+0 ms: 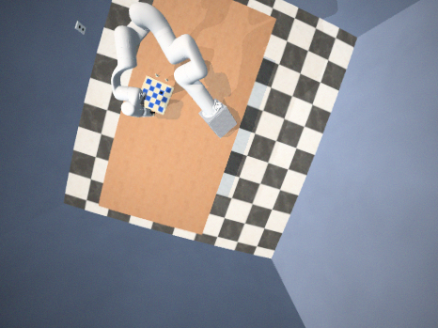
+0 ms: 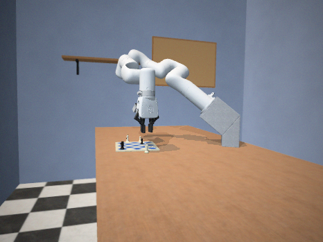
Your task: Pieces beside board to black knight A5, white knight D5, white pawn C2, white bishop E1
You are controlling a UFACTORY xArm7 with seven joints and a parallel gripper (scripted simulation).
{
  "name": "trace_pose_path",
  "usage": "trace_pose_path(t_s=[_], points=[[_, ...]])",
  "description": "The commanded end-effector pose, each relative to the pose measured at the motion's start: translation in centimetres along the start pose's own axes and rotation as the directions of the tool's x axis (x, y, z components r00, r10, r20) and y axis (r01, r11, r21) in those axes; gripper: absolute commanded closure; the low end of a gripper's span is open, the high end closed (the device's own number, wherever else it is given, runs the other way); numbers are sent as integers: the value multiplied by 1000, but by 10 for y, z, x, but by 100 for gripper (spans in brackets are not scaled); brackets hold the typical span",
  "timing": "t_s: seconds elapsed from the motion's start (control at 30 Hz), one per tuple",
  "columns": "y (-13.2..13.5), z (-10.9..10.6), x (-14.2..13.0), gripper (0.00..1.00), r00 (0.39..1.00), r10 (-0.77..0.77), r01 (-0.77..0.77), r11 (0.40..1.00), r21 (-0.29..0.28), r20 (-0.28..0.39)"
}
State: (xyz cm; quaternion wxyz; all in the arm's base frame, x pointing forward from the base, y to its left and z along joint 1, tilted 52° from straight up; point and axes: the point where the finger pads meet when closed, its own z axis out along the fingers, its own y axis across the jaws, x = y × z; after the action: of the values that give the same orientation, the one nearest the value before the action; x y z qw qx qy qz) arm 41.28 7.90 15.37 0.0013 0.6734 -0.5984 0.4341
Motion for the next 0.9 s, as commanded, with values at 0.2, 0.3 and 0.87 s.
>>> trace_pose_path(t_s=[0.2, 0.3, 0.87], points=[[-1, -1, -1, 63, 1000, -1, 1, 1000, 3, 2], [-1, -1, -1, 63, 1000, -1, 1, 1000, 3, 2], [-1, 7, -1, 63, 1000, -1, 1, 1000, 3, 1]])
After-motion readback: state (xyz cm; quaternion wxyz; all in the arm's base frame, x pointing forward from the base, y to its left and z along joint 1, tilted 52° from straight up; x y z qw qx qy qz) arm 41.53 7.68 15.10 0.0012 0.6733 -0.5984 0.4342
